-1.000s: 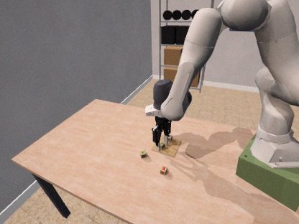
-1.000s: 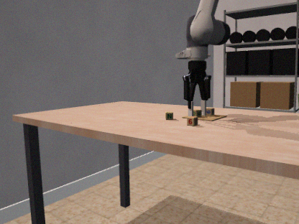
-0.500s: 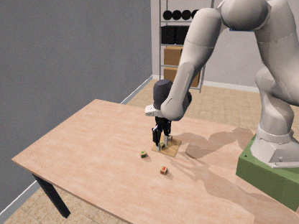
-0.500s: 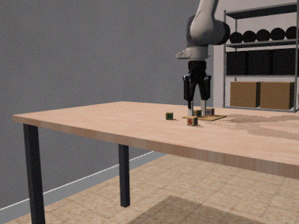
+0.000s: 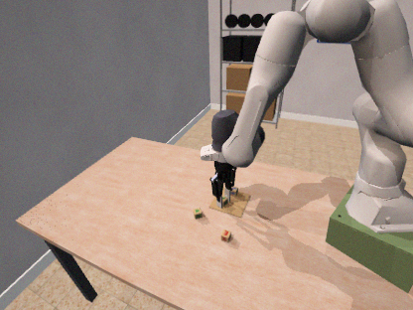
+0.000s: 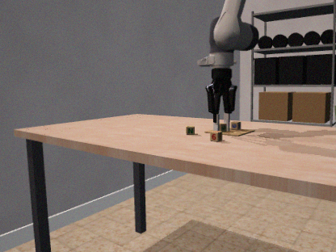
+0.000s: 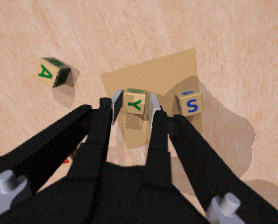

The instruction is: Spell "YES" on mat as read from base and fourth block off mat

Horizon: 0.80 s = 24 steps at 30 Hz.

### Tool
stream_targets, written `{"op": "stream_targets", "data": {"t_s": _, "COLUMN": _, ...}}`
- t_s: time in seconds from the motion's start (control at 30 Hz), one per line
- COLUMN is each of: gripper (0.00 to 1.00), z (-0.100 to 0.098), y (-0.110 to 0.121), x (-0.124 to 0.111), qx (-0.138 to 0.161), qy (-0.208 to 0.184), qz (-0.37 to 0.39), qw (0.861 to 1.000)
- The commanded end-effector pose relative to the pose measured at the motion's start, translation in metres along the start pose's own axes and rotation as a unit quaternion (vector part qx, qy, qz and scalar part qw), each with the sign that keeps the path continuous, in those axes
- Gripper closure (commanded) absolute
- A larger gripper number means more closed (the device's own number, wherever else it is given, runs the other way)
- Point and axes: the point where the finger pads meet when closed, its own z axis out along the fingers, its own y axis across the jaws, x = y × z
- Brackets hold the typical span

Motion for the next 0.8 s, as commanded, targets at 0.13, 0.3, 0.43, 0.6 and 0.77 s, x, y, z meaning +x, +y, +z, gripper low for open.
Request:
{"op": "stream_targets", "data": {"t_s": 0.13, "gripper": 0.72, "z": 0.0000, "y": -0.0006, "x": 0.0009, "qx": 0.000, "qy": 0.001, "qz": -0.003, "qw": 1.000}}
{"op": "stream_targets", "data": {"t_s": 0.3, "gripper": 0.84, "z": 0.0000, "y": -0.0006, "x": 0.0009, "qx": 0.000, "qy": 0.001, "qz": -0.003, "qw": 1.000}}
{"op": "stream_targets", "data": {"t_s": 0.43, "gripper": 0.84, "z": 0.0000, "y": -0.0006, "x": 0.0009, "qx": 0.000, "qy": 0.001, "qz": -0.003, "qw": 1.000}}
{"op": "stream_targets", "data": {"t_s": 0.6, "gripper": 0.84, "z": 0.0000, "y": -0.0006, "x": 0.0009, "qx": 0.000, "qy": 0.001, "qz": -0.003, "qw": 1.000}}
{"op": "stream_targets", "data": {"t_s": 0.77, "gripper": 0.84, "z": 0.0000, "y": -0.0006, "x": 0.0009, "qx": 0.000, "qy": 0.001, "qz": -0.003, "qw": 1.000}}
